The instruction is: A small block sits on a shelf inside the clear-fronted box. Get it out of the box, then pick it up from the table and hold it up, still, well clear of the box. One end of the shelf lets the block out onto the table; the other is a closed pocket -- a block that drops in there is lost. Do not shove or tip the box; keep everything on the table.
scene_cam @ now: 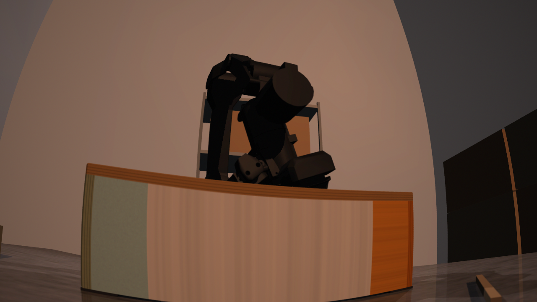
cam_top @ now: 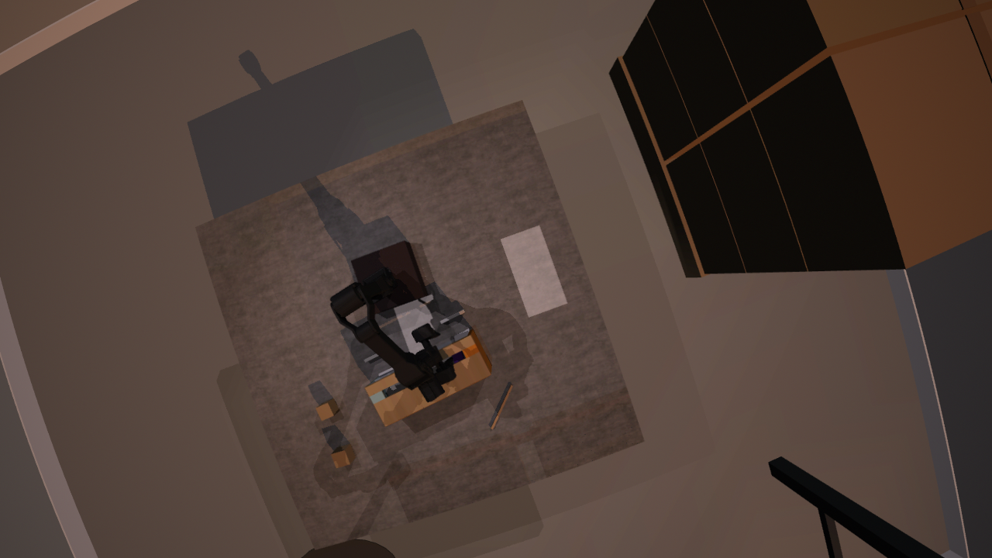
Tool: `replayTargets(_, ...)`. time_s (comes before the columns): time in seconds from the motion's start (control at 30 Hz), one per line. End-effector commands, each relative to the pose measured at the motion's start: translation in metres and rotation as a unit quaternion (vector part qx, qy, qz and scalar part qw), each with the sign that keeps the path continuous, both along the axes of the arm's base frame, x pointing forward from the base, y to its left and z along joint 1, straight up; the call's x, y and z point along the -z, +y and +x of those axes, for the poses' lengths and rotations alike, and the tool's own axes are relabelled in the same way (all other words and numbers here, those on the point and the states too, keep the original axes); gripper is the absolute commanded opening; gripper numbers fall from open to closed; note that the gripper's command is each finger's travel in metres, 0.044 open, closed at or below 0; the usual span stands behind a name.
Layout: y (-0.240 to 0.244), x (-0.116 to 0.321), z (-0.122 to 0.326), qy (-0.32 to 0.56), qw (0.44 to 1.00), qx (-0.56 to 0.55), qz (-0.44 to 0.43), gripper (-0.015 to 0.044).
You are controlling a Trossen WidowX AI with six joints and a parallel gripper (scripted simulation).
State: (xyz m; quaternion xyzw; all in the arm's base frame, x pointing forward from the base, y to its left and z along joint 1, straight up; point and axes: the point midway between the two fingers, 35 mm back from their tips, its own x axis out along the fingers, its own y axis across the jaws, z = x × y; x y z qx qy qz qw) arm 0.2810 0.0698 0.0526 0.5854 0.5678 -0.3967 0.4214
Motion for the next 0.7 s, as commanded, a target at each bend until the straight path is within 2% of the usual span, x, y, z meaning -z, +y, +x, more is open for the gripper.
replayTargets(0.0,0.012,0.001,-0.001,0.001,1.000,0.001,0.001,0.0400)
replayTargets(0.33,0.030,-0.002,0.000,0.001,1.000,0.001,0.002,0.0400)
replayTargets(0.53,0.028,-0.055,-0.001,0.000,1.000,-0.003,0.003,0.0400)
replayTargets(0.67,0.028,-0.062,-0.003,0.000,1.000,-0.003,0.003,0.0400)
